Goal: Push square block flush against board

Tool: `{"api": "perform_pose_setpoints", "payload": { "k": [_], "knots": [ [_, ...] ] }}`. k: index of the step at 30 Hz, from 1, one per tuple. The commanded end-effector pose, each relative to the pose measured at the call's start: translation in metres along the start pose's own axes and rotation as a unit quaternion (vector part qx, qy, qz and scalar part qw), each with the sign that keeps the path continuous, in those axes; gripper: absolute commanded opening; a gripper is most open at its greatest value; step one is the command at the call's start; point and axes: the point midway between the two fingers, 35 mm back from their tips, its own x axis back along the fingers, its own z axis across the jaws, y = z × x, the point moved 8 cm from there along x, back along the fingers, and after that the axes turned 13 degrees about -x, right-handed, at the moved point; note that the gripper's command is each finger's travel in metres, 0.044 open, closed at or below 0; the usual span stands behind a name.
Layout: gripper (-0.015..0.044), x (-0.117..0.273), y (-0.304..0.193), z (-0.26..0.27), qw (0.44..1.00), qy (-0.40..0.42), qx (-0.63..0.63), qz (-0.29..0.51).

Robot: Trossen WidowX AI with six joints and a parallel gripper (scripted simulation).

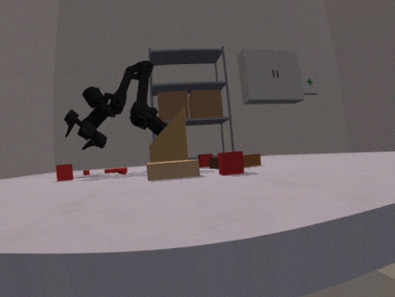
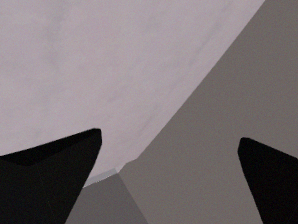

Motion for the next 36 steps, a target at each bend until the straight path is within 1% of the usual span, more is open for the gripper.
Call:
{"api": "perform_pose_setpoints", "payload": {
  "k": [1,4,9,15,21,26,32,36],
  "knots": [
    [0.0374,0.000,0.000,0.000,1.000,0.000,0.000,0.000],
    [0.0295,0.000,0.004,0.000,1.000,0.002,0.002,-0.011],
    [0.0164,0.004,0.031,-0.001,0.996,0.014,0.018,-0.088],
    [0.0006,0.006,0.068,-0.012,0.985,0.041,0.037,-0.161],
    [0.0000,0.020,0.119,-0.021,0.963,0.075,0.065,-0.250],
    [0.0000,0.042,0.164,-0.025,0.937,0.104,0.097,-0.318],
    [0.0000,0.081,0.216,-0.023,0.899,0.136,0.145,-0.390],
    [0.0000,0.118,0.248,-0.013,0.868,0.160,0.182,-0.433]
  ]
}}
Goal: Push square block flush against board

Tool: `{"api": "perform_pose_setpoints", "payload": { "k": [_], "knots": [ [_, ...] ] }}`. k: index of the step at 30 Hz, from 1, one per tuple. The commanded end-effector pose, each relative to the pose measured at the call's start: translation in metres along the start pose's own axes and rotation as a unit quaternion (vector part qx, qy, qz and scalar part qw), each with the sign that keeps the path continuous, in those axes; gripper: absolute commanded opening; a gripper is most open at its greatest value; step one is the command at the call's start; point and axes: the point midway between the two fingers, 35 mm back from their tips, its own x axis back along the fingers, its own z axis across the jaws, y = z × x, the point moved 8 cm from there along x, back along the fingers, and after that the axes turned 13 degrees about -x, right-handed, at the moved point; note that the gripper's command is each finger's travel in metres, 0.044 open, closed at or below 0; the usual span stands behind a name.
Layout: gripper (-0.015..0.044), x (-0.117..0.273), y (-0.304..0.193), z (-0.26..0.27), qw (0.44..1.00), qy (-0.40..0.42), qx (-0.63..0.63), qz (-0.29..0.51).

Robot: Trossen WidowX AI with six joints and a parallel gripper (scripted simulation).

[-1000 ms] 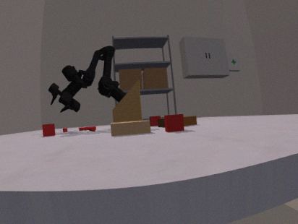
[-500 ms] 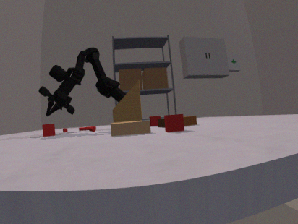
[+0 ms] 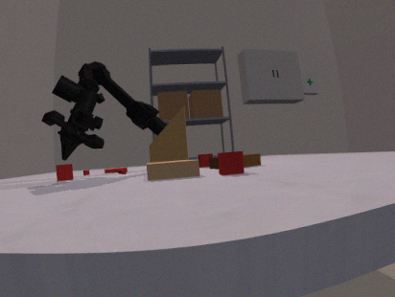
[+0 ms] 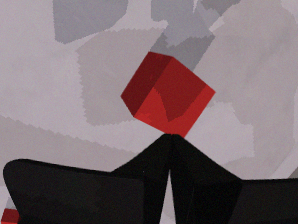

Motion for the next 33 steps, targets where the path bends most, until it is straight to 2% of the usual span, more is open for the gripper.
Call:
{"api": "perform_pose_setpoints", "payload": {
  "k": [1,9,16,25,33],
  "knots": [
    [0.0000,0.000,0.050,0.002,0.998,0.031,0.035,-0.049],
    [0.0000,0.017,0.154,0.028,0.981,0.096,0.121,-0.121],
    [0.0000,0.048,0.238,0.075,0.953,0.145,0.214,-0.157],
    [0.0000,0.106,0.321,0.174,0.905,0.189,0.344,-0.162],
    [0.0000,0.157,0.353,0.285,0.858,0.199,0.456,-0.127]
  ]
}}
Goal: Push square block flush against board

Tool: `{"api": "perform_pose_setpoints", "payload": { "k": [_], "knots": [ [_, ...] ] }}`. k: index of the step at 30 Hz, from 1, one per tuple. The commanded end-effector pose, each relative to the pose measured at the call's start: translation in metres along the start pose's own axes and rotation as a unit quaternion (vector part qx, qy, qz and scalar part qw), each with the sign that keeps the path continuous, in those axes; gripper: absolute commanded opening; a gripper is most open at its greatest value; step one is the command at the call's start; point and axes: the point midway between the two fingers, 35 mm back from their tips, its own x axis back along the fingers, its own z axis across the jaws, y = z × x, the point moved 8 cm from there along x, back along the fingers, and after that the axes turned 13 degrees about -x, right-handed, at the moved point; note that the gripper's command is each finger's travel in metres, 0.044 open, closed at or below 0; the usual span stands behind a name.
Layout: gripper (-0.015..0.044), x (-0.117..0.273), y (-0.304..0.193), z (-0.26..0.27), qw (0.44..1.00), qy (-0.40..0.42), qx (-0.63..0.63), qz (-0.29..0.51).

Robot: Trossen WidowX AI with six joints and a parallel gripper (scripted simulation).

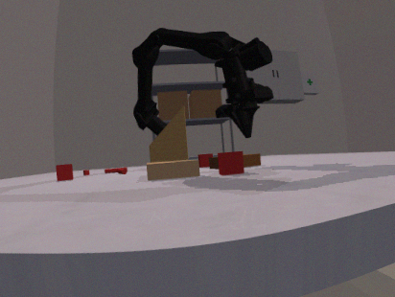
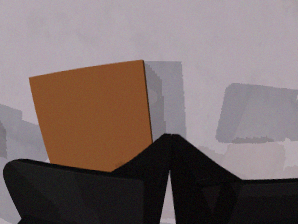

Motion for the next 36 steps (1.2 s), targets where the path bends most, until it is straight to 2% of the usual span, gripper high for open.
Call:
{"api": "perform_pose_setpoints", "payload": {
  "k": [1,7,10,12,36],
  "knots": [
    [0.0000,-0.008,0.053,0.032,0.998,0.022,0.052,0.027],
    [0.0000,-0.014,0.070,0.046,0.996,0.029,0.070,0.039],
    [0.0000,-0.054,0.067,0.048,0.996,0.029,0.069,0.040],
    [0.0000,-0.067,0.065,0.049,0.996,0.029,0.069,0.041],
    [0.0000,-0.066,0.053,0.043,0.996,0.029,0.070,0.041]
  ]
}}
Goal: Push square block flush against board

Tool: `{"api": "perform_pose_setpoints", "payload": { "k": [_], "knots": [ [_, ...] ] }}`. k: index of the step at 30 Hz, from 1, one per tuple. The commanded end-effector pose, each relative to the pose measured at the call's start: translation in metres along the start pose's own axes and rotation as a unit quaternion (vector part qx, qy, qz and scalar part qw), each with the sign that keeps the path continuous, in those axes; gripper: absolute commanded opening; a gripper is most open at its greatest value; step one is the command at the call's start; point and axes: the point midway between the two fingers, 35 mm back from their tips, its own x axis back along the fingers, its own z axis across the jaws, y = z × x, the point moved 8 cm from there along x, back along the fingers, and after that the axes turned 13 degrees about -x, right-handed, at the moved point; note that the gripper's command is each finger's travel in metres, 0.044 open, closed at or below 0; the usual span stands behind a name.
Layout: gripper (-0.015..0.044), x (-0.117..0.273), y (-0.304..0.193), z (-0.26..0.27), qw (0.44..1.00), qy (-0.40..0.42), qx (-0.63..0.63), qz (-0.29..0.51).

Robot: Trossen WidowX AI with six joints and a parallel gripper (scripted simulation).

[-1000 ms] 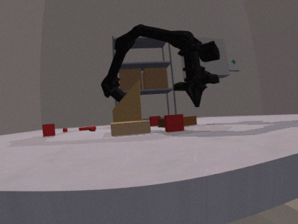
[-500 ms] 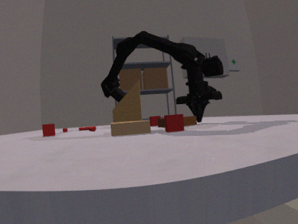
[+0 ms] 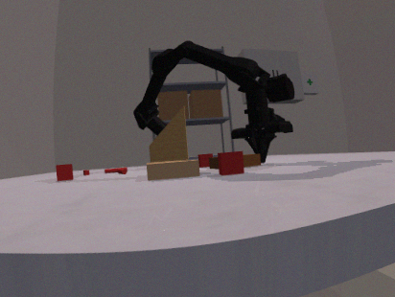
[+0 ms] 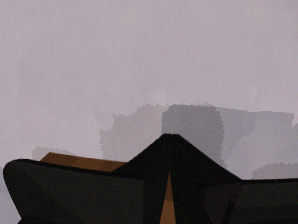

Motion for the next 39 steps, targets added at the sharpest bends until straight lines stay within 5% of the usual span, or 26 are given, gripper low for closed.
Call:
{"api": "perform_pose_setpoints", "payload": {
  "k": [1,39],
  "knots": [
    [0.0000,0.002,-0.005,-0.002,1.000,-0.003,0.000,0.001],
    [0.0000,0.002,-0.037,-0.010,1.000,-0.003,0.000,0.001]
  ]
}}
